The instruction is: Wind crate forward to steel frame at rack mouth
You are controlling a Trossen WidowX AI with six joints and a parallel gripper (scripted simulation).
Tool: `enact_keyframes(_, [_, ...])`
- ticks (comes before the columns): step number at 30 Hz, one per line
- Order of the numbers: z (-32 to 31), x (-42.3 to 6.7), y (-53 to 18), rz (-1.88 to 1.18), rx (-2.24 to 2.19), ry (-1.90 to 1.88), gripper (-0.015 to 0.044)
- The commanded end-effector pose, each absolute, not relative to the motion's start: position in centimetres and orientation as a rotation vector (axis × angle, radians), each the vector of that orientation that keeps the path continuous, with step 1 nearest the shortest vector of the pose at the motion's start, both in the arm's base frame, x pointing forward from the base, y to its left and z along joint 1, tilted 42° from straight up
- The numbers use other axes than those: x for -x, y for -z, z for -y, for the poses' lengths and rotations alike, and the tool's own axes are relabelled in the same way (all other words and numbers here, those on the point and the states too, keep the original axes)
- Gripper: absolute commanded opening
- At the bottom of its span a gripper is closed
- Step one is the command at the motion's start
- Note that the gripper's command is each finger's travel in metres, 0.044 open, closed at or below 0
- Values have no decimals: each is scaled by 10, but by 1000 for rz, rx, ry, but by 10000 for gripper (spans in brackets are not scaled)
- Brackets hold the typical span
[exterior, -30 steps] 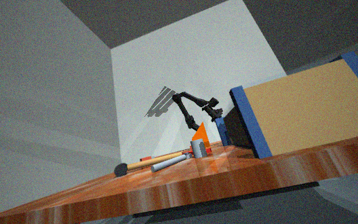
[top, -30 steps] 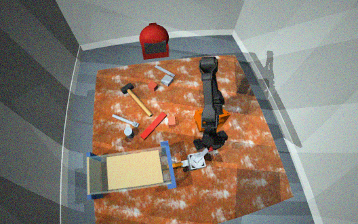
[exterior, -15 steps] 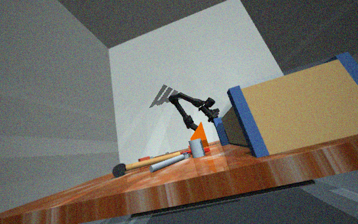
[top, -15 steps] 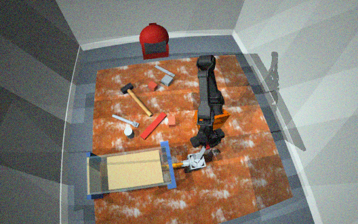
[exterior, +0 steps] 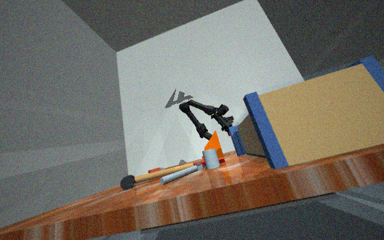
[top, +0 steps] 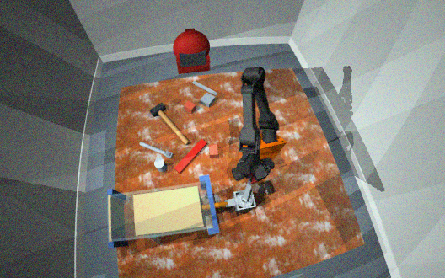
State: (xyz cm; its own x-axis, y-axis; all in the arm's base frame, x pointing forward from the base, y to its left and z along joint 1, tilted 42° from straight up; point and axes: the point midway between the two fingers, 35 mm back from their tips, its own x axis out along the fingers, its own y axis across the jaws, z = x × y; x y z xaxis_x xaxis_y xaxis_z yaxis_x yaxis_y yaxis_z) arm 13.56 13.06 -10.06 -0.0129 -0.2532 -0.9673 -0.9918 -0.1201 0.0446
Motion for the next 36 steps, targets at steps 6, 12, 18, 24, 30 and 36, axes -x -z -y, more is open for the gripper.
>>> enact_keyframes(6, [-123,-156,96,-1353,1508,-1145,0])
enact_keyframes(12, [-121,-165,94,-1352,1509,-1144,0])
enact_keyframes(18, [-120,-174,92,-1352,1509,-1143,0])
enact_keyframes(24, [-120,-183,91,-1352,1510,-1142,0])
enact_keyframes(30, [-120,-192,91,-1352,1510,-1142,0])
enact_keyframes(36, [-121,-201,91,-1351,1510,-1141,0])
